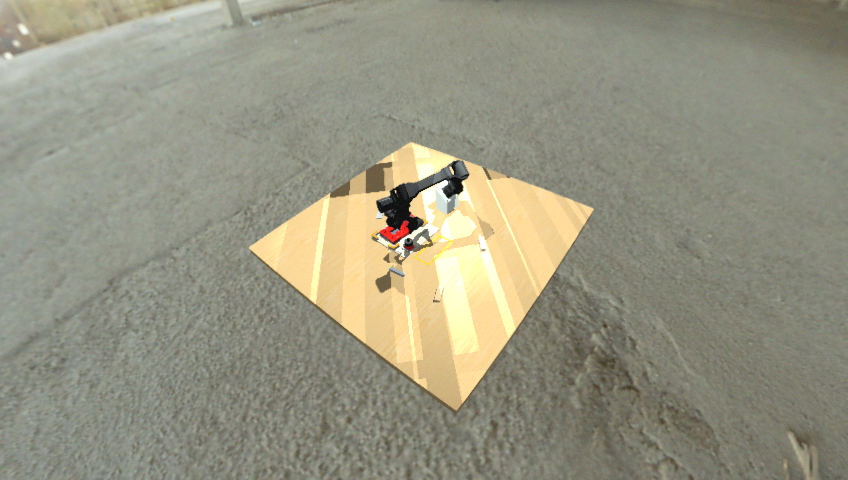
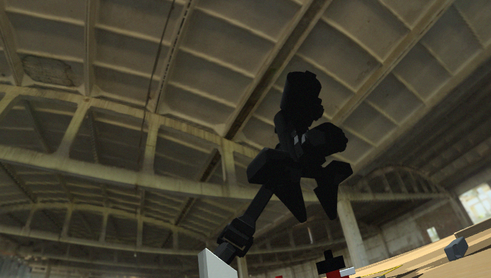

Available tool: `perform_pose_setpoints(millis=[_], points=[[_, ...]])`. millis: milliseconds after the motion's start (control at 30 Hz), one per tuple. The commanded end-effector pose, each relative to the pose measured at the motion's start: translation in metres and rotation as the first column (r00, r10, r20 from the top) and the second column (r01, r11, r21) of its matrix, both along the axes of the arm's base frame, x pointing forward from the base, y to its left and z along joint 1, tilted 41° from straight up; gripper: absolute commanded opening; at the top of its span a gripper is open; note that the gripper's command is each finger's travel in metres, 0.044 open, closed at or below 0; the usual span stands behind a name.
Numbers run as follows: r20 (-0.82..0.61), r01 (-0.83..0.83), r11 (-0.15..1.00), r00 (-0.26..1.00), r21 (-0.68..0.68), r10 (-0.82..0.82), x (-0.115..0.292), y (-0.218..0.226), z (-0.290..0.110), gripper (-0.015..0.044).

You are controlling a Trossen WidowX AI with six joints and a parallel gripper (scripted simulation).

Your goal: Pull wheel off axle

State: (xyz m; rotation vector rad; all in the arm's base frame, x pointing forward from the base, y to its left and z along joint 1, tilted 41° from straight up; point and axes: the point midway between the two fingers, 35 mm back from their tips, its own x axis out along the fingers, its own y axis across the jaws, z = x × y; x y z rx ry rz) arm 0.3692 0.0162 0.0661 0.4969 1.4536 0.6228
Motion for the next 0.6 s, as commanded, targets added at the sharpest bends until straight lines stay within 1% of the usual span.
perform_pose_setpoints(millis=[0, 167, 433, 567], points=[[-0.006, -0.001, 1.000, 1.000, -0.003, 0.001, -0.006, 0.001, 0.003, 0.0300], [-0.006, -0.001, 1.000, 1.000, -0.004, 0.001, -0.006, 0.005, 0.000, 0.0300], [-0.006, -0.001, 1.000, 1.000, -0.001, 0.001, -0.006, 0.047, -0.046, 0.0300], [-0.006, -0.001, 1.000, 1.000, 0.000, 0.001, -0.008, 0.053, -0.051, 0.0300]])
